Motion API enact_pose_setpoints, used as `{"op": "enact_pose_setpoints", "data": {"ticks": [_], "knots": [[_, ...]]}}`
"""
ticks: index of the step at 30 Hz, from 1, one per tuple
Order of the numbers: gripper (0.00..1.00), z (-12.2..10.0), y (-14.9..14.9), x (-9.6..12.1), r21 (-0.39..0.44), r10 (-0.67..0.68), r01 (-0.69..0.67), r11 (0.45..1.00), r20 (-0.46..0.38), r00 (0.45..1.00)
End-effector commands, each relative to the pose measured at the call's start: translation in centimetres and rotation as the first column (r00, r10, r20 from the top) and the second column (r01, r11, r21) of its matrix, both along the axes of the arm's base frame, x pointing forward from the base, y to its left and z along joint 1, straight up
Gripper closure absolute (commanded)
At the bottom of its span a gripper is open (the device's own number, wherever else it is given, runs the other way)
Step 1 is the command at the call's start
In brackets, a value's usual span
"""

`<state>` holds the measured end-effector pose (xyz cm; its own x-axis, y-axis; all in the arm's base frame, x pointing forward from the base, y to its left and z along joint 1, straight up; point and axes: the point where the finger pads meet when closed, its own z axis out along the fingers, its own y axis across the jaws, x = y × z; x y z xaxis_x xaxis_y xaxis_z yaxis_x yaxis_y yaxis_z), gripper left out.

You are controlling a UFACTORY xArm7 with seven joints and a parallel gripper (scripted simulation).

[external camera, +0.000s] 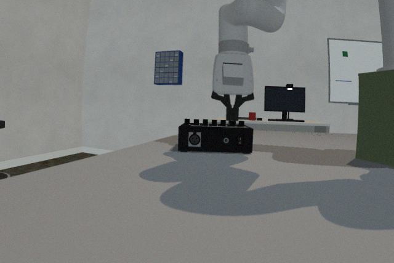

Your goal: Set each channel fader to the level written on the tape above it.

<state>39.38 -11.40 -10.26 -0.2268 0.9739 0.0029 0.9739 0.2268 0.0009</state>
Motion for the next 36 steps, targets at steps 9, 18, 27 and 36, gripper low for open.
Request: {"op": "enact_pose_setpoints", "data": {"ticks": [9, 18, 27, 36], "knots": [[1.0, 0.1, -0.02, 0.14, -0.001, 0.0, 0.0, 1.0, 0.003, 1.0], [1.0, 0.1, -0.02, 0.14, -0.001, 0.0, 0.0, 1.0, 0.003, 1.0], [1.0, 0.1, -0.26, 0.2, -0.001, 0.0, 0.0, 1.0, 0.003, 1.0], [1.0, 0.1, -0.59, 0.27, -0.001, 0.0, 0.0, 1.0, 0.003, 1.0]]}}
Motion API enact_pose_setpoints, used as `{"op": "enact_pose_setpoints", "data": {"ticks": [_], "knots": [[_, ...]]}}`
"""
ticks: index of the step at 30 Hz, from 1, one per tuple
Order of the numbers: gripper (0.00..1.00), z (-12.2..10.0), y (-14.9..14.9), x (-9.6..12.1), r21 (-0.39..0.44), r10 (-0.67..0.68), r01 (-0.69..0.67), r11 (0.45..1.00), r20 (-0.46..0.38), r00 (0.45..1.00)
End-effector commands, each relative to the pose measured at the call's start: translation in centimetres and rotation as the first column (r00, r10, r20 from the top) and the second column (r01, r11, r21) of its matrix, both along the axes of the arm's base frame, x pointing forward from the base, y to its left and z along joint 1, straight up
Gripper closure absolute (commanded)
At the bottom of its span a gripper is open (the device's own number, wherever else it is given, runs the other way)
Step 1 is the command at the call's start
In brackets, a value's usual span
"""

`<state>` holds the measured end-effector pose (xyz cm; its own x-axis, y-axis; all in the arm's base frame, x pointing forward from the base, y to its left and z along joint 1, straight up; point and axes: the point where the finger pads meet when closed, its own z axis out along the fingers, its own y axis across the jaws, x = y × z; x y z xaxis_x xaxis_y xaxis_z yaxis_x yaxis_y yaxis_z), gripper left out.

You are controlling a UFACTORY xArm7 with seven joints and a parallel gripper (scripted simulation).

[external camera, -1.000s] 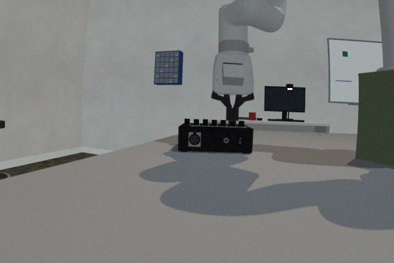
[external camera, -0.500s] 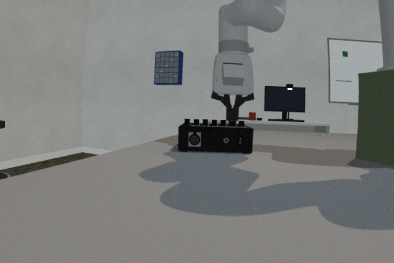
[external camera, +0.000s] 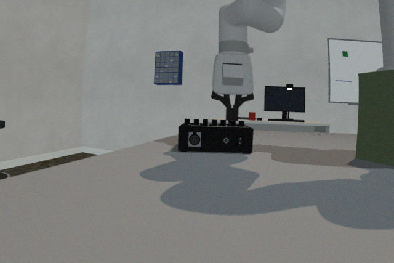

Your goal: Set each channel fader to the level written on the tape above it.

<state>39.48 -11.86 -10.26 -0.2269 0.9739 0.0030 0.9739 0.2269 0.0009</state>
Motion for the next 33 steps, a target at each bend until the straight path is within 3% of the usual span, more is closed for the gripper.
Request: {"op": "enact_pose_setpoints", "data": {"ticks": [1, 10, 23, 33], "knots": [[1.0, 0.1, -0.1, 0.2, -0.001, 0.0, 0.0, 1.0, 0.003, 1.0], [1.0, 0.4, -0.2, 0.2, -0.001, 0.0, 0.0, 1.0, 0.003, 1.0], [1.0, 3.7, -0.2, 0.2, -0.001, 0.0, 0.0, 1.0, 0.003, 1.0], [1.0, 4.1, -0.2, 0.2, -0.001, 0.0, 0.0, 1.0, 0.003, 1.0]]}}
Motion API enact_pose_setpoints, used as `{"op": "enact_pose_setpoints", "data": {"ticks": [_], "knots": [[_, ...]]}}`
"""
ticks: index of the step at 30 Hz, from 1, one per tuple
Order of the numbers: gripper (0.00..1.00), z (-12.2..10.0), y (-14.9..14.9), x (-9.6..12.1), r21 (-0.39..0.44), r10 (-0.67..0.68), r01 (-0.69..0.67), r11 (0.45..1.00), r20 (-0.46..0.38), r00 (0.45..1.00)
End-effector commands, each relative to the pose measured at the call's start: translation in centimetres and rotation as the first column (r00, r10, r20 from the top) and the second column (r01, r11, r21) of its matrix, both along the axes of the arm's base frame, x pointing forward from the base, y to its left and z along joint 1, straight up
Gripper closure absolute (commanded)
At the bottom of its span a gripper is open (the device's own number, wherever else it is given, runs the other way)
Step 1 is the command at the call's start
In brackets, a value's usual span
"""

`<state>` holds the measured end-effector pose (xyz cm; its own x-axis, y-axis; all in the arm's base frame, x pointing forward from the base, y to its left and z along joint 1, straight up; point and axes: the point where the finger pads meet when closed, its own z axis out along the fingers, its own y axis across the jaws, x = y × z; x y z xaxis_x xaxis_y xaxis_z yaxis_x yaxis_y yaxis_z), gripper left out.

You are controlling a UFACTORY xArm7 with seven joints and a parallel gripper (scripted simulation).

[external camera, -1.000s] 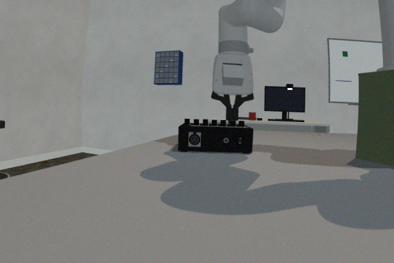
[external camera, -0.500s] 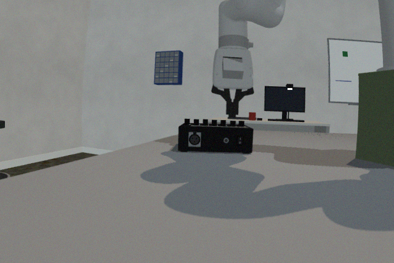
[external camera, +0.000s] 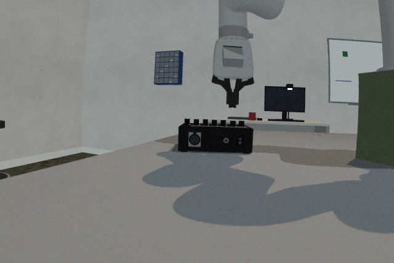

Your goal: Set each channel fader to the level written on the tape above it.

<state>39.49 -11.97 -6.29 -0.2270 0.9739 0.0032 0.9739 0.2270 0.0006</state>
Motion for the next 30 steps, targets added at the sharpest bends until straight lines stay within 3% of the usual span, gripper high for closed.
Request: {"op": "enact_pose_setpoints", "data": {"ticks": [1, 11, 15, 17, 30], "knots": [[1.0, 0.1, 0.0, 0.2, -0.001, 0.0, 0.0, 1.0, 0.004, 1.0], [1.0, 0.1, -0.2, 0.7, -0.001, -0.001, 0.001, 1.0, 0.004, 1.0], [1.0, -0.2, -1.6, 5.7, 0.0, -0.001, 0.001, 1.0, 0.004, 1.0], [1.0, -0.2, -1.9, 7.0, -0.001, 0.0, 0.0, 1.0, 0.004, 1.0], [1.0, -0.2, -2.0, 7.1, -0.001, 0.0, 0.0, 1.0, 0.004, 1.0]]}}
